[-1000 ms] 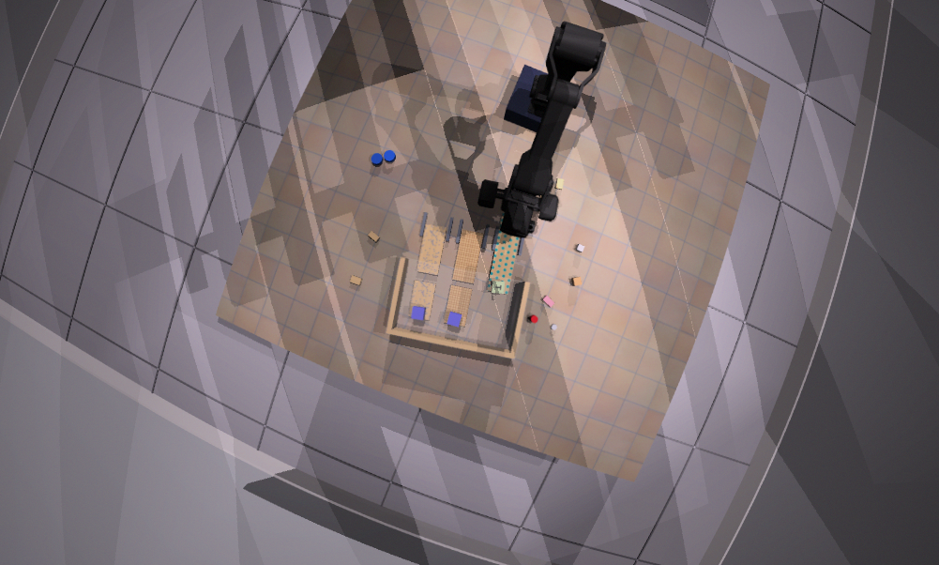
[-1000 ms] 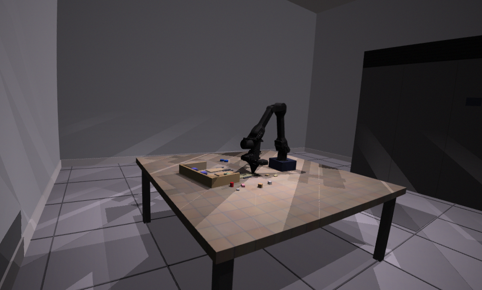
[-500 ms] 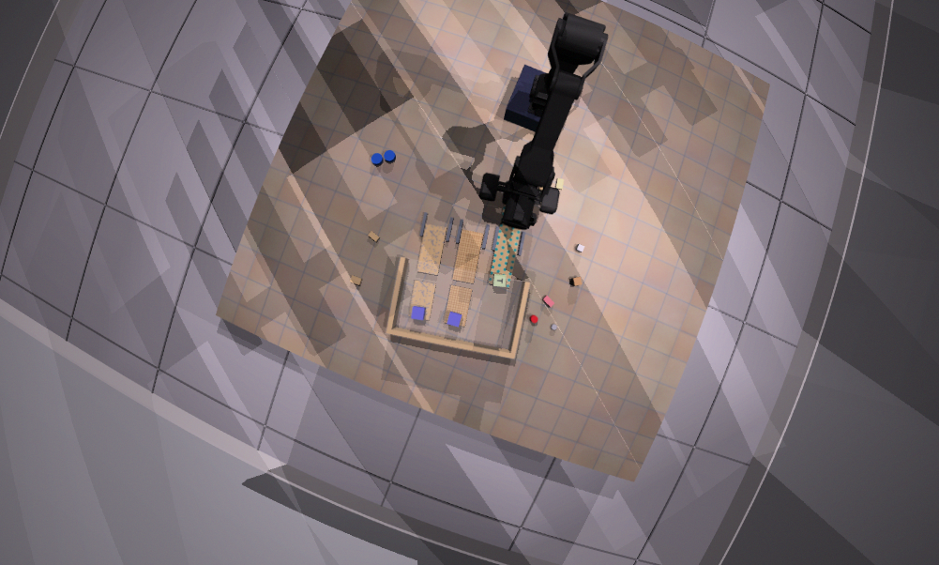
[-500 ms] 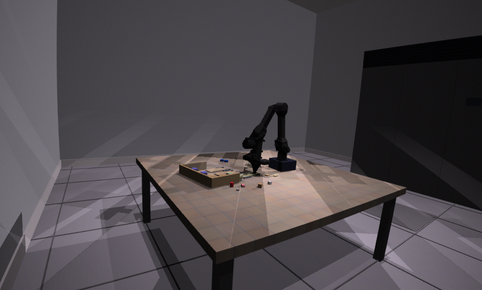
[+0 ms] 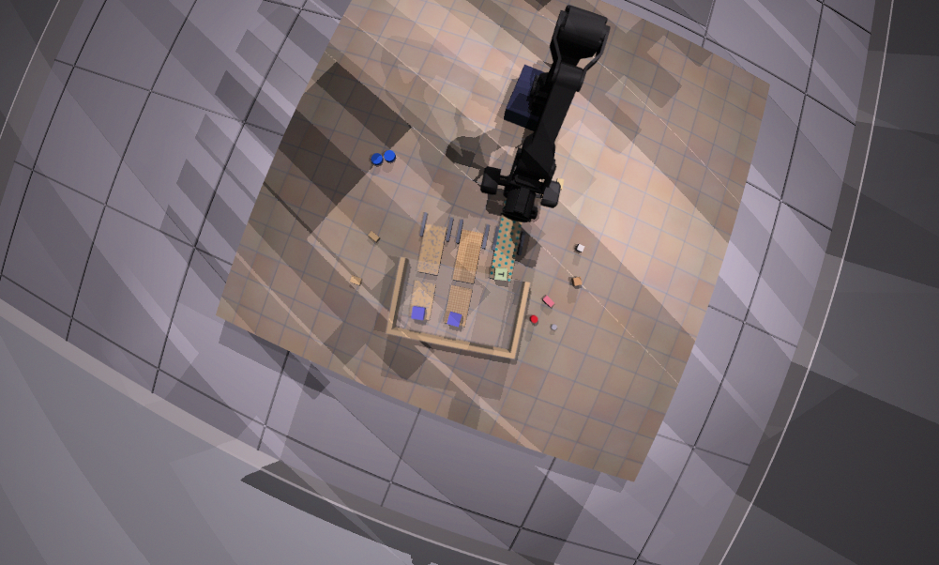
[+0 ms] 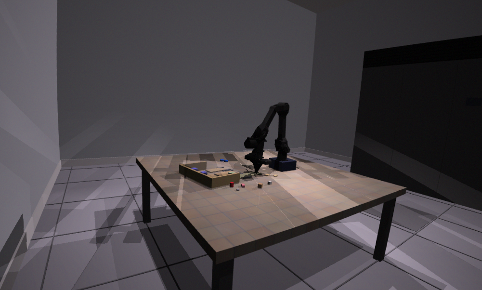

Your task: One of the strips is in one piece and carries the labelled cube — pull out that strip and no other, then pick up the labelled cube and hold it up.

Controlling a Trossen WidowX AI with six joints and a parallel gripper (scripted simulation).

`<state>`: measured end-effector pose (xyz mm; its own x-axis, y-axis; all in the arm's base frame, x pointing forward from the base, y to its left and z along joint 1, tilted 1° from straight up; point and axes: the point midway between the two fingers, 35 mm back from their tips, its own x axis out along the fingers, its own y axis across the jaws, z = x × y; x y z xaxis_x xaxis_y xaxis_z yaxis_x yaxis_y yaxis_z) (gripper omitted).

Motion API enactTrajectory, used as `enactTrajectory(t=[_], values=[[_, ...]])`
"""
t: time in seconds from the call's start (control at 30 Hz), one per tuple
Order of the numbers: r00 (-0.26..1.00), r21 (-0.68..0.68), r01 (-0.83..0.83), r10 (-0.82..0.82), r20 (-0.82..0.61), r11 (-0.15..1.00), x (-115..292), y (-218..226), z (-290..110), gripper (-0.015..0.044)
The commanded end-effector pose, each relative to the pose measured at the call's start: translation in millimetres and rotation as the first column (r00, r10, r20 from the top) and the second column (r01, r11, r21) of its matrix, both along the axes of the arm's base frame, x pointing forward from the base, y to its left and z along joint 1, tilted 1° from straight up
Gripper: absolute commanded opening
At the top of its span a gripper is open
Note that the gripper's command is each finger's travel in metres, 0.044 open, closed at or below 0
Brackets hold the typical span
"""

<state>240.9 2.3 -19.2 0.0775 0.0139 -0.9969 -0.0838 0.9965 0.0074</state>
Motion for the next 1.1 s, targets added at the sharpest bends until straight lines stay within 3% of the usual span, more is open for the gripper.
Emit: enactTrajectory(t=[0.0, 1.07], values=[[0.999, 0.003, -0.004, 0.004, -0.04, 1.0, -17, 0, -7, 0.0], [0.999, 0.003, -0.004, 0.004, -0.042, 1.0, -44, -3, -8, 0.0]])
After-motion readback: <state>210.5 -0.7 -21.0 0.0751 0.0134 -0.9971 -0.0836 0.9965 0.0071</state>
